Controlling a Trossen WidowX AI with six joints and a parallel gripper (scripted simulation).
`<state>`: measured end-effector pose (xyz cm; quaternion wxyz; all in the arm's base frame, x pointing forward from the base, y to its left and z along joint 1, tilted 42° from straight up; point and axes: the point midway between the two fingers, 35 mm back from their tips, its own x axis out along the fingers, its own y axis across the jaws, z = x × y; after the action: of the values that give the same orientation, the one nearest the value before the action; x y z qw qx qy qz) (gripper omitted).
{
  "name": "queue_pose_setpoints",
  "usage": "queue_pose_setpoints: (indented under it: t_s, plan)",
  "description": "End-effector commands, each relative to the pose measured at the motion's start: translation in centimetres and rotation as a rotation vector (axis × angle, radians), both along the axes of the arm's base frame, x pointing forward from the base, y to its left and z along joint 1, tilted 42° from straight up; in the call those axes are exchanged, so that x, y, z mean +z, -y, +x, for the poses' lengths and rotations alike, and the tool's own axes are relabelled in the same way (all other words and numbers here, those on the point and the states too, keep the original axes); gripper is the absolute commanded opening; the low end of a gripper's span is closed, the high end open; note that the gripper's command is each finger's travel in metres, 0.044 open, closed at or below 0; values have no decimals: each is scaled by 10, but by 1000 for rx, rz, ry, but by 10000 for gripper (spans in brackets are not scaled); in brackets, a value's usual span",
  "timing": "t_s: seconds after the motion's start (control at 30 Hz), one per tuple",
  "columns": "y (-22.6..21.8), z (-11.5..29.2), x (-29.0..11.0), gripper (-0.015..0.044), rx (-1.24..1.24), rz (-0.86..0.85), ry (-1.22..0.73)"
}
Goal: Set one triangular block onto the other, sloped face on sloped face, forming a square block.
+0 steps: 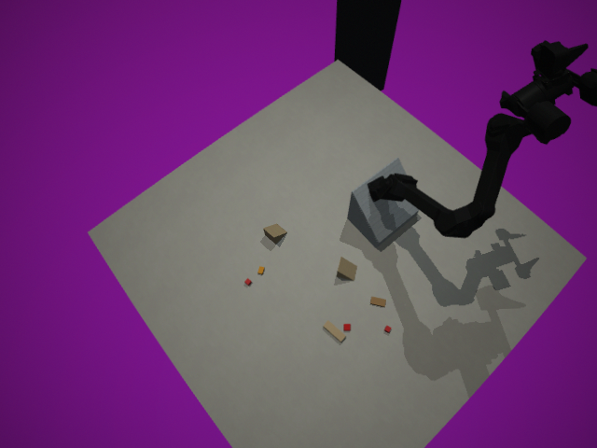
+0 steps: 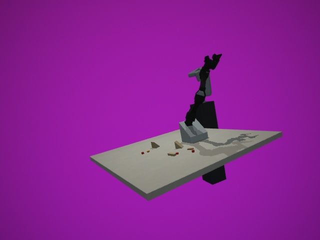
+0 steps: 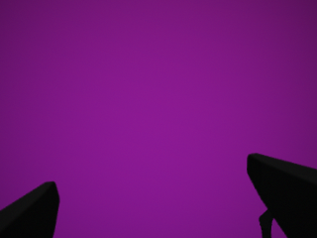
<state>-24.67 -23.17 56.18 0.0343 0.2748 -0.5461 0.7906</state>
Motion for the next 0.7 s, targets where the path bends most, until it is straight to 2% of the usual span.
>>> queue_pose_setpoints:
  t_s: [0.0, 0.3, 0.67]
  plan:
    - [25, 4, -8, 440, 91, -9, 37]
    - [142, 51, -58, 440, 516, -50, 264]
    - [258, 168, -144, 440, 961, -50, 704]
